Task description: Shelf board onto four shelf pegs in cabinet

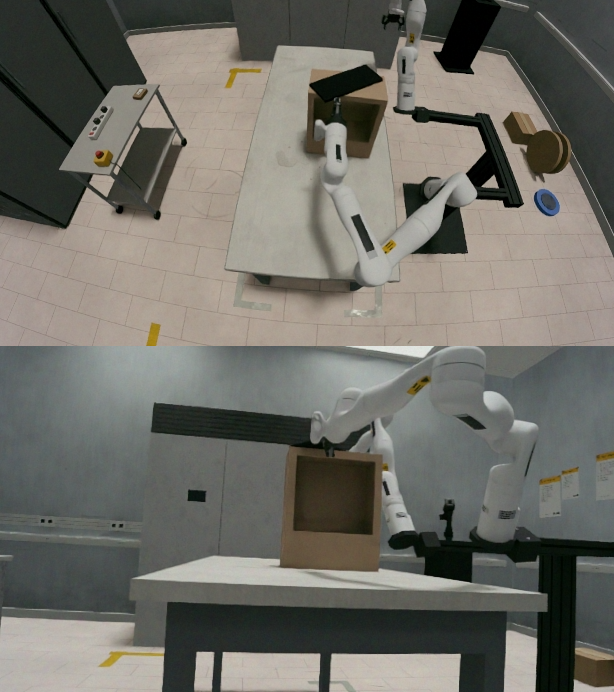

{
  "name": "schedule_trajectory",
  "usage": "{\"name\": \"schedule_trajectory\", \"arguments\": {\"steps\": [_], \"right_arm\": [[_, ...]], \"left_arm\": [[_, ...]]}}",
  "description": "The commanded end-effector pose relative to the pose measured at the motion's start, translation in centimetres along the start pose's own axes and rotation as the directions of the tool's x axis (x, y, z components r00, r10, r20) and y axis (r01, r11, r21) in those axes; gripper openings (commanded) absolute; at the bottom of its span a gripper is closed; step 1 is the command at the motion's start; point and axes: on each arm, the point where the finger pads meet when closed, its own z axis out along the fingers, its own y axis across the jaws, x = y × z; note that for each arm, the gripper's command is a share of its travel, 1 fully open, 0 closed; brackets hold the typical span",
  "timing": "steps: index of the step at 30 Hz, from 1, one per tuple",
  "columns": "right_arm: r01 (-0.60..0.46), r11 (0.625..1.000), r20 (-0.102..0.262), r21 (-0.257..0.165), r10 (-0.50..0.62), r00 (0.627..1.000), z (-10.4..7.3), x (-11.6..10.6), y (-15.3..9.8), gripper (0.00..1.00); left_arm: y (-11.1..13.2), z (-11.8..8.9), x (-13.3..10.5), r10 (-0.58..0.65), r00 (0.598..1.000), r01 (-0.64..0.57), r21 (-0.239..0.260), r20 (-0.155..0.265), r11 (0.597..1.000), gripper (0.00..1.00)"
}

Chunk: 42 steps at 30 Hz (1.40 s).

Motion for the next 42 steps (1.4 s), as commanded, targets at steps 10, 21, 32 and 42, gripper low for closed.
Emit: {"name": "schedule_trajectory", "arguments": {"steps": [10,21,32,42], "right_arm": [[0.000,1.000,0.001,0.000,0.000,1.000,0.0,0.0,0.0,1.000],[0.000,1.000,0.001,0.000,0.000,1.000,0.0,0.0,0.0,1.000],[0.000,1.000,0.001,0.000,0.000,1.000,0.0,0.0,0.0,1.000],[0.000,1.000,0.001,0.000,0.000,1.000,0.0,0.0,0.0,1.000]], "left_arm": [[0.1,0.2,-0.6,0.002,1.000,-0.002,0.000,0.000,1.000,0.099],[0.1,1.4,-2.0,0.002,1.000,-0.002,0.000,0.000,1.000,0.099],[0.1,1.9,-2.6,0.002,1.000,-0.002,0.000,0.000,1.000,0.099],[0.1,1.9,-2.6,0.002,1.000,-0.002,0.000,0.000,1.000,0.099]]}}
